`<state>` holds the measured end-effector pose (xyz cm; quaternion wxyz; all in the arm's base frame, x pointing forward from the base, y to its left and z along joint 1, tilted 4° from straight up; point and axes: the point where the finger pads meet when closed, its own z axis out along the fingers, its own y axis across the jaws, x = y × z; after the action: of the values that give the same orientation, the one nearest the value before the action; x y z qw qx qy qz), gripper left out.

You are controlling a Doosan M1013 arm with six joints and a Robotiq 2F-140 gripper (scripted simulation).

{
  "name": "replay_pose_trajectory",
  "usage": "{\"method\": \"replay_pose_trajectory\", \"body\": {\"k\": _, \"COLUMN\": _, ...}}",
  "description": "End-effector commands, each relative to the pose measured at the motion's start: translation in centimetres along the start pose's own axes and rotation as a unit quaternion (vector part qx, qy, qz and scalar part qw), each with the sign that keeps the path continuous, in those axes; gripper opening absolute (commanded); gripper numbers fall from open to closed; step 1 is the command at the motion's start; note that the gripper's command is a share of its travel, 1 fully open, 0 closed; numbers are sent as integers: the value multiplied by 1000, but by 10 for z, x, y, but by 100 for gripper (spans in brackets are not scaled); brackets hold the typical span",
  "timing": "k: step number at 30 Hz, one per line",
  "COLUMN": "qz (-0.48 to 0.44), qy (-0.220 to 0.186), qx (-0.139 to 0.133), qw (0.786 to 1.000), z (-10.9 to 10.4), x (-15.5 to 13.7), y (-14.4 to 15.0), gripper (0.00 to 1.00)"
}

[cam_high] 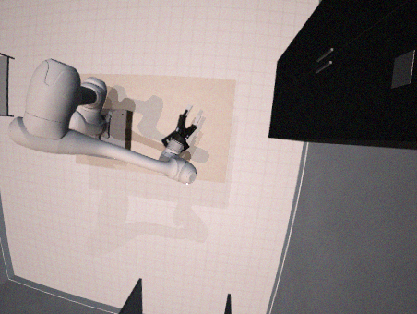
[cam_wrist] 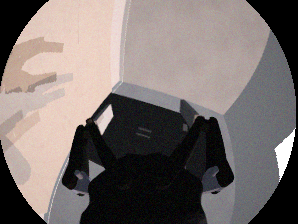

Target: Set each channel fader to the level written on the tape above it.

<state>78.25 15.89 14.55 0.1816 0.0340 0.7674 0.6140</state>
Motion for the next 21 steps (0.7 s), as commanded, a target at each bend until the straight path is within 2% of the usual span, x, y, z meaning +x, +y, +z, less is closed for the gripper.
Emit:
{"method": "replay_pose_trajectory", "body": {"k": 1, "qz": 0, "qy": 0, "qx": 0, "qw": 1000, "z": 0, "x": 0, "y": 0, "gripper": 100}}
{"method": "replay_pose_trajectory", "body": {"k": 18, "qz": 0, "qy": 0, "qx": 0, "qw": 1000, "z": 0, "x": 0, "y": 0, "gripper": 100}}
{"method": "replay_pose_trajectory", "body": {"k": 21, "qz": -16, "qy": 16, "qx": 11, "qw": 1000, "z": 0, "x": 10, "y": -2, "gripper": 100}}
